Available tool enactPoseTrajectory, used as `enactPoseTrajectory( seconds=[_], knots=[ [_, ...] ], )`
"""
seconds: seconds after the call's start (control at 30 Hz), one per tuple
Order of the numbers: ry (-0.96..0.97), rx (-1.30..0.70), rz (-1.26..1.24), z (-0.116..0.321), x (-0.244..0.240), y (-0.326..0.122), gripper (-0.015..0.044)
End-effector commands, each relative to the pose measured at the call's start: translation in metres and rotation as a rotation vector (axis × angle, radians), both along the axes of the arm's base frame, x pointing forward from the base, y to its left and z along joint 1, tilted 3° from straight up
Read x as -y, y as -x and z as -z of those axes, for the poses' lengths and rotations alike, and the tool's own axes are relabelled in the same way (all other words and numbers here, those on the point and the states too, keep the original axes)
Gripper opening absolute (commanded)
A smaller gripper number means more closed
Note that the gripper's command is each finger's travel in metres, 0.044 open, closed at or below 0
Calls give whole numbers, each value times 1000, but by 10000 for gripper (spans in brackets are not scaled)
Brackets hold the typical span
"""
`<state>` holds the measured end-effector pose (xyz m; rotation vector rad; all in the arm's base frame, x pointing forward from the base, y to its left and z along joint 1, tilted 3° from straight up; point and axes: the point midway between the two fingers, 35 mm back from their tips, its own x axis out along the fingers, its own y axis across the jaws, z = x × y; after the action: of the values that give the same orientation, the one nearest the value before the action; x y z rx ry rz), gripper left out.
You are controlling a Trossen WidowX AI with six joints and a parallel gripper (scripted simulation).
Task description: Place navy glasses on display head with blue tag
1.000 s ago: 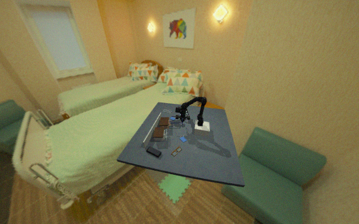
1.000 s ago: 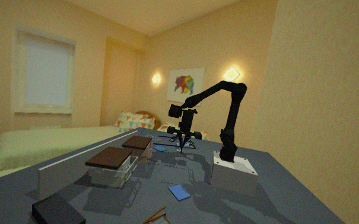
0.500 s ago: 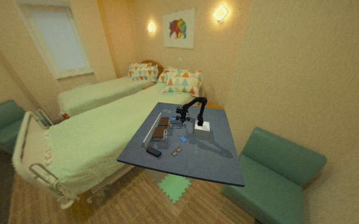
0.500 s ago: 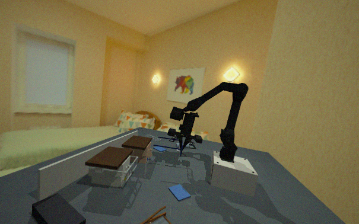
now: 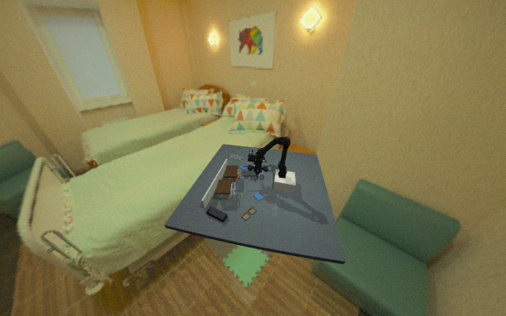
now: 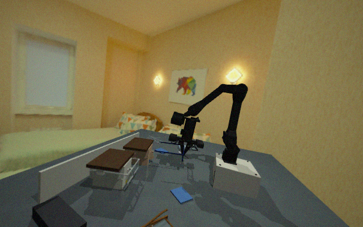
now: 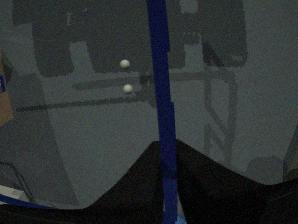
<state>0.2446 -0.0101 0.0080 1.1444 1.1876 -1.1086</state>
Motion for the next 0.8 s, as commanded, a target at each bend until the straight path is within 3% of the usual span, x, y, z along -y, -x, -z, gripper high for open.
enactPoseTrajectory(
  seconds=[0.0, 0.77],
  knots=[
    [-11, 7, -2, 5, 0, 0, 0],
    [-11, 4, -2, 17, 0, -15, 0]
  ],
)
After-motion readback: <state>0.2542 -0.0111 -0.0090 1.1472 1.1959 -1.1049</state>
